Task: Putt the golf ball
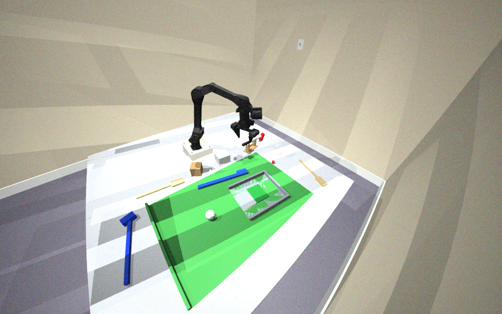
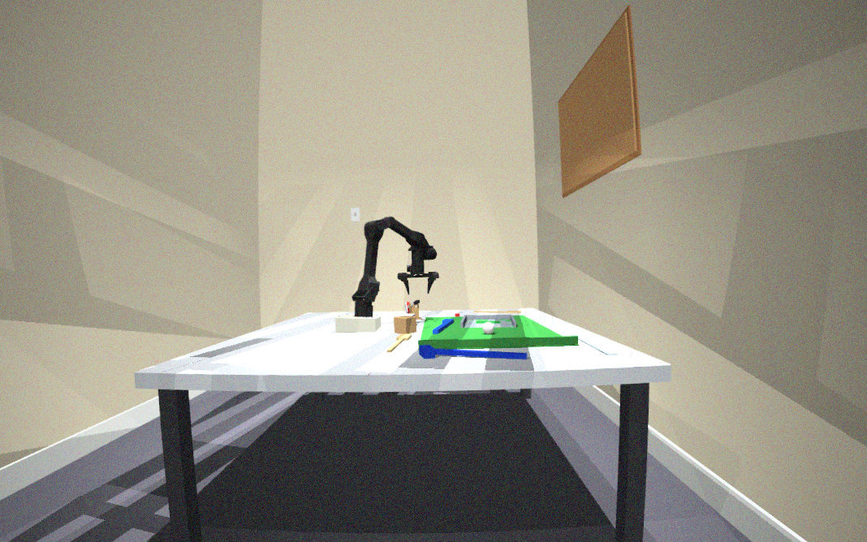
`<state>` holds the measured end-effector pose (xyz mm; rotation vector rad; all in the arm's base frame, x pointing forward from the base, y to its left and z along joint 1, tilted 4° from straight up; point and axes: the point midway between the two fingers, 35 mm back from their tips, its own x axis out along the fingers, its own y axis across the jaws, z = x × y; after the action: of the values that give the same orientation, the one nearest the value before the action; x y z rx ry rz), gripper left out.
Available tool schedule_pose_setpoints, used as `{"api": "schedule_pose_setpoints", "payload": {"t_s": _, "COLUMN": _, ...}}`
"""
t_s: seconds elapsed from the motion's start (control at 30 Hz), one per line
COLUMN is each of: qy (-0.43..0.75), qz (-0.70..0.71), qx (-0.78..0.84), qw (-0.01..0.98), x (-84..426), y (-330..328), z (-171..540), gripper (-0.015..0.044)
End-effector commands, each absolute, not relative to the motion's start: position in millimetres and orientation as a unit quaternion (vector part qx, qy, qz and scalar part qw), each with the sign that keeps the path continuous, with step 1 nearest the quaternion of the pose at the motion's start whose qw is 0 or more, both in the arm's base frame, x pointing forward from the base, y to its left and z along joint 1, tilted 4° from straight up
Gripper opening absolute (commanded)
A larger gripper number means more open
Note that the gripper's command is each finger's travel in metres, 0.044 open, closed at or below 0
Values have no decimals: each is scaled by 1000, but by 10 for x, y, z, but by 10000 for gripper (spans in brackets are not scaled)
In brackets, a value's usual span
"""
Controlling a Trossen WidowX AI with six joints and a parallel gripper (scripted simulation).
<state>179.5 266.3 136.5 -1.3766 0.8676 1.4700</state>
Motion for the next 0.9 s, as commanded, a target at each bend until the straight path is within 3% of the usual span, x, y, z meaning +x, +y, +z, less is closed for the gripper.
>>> {"api": "schedule_pose_setpoints", "payload": {"t_s": 0.0, "qy": 347, "qz": 604, "qx": -562, "qw": 447, "x": 1750, "y": 2662, "z": 1366, "gripper": 440}}
{"api": "schedule_pose_setpoints", "payload": {"t_s": 0.87, "qy": 347, "qz": 604, "qx": -562, "qw": 447, "x": 1779, "y": 2701, "z": 874, "gripper": 440}}
